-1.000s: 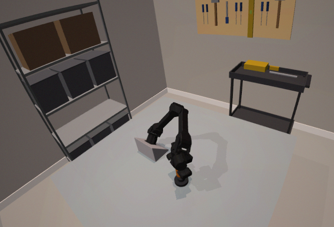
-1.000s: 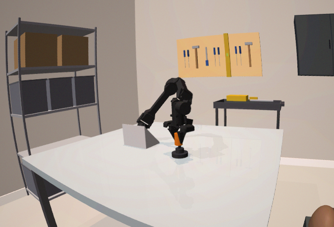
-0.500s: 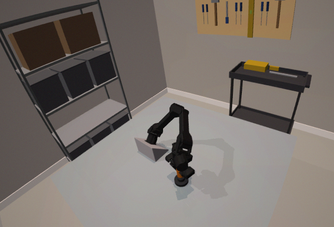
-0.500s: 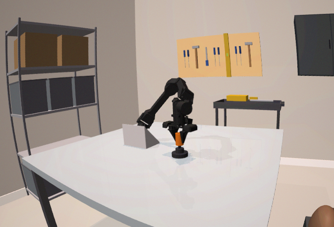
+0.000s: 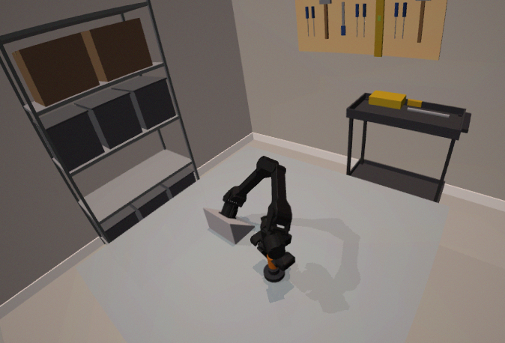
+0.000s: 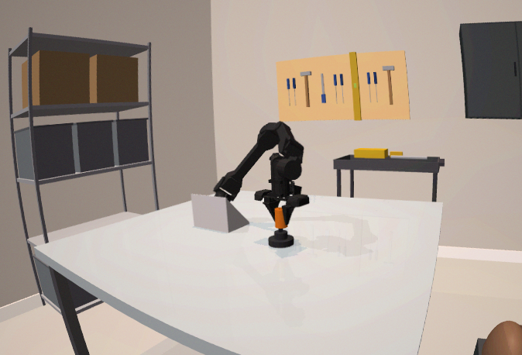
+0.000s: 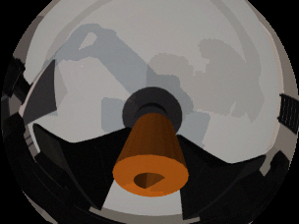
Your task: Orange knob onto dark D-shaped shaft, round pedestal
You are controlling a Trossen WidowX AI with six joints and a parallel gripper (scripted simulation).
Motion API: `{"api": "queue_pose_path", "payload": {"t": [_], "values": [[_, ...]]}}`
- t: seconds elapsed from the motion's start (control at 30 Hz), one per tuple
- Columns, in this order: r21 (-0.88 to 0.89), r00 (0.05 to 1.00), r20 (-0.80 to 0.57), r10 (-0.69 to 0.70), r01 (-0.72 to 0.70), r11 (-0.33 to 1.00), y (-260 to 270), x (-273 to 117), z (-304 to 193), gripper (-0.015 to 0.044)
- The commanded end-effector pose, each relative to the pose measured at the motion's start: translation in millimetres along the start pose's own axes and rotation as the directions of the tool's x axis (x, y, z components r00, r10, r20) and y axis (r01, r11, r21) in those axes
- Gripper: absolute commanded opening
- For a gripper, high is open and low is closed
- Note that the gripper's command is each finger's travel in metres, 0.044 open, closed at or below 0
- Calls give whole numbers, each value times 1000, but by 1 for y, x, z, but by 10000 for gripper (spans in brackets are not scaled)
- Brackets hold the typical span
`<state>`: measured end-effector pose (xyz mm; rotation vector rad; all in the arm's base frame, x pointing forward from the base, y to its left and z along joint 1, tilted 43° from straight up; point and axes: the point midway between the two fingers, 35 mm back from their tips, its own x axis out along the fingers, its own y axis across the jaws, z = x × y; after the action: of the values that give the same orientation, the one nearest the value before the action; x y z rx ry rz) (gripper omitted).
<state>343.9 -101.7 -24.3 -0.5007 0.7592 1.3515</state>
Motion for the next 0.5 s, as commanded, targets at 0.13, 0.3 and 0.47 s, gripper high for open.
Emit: {"api": "queue_pose_path", "payload": {"t": [0.13, 0.3, 0.47], "values": [[-34, 1000, -1, -9, 9, 999, -2, -5, 0, 0], [-205, 1000, -1, -9, 8, 979, 1, -6, 1, 0], [-215, 1000, -1, -9, 8, 977, 2, -3, 1, 0]]}}
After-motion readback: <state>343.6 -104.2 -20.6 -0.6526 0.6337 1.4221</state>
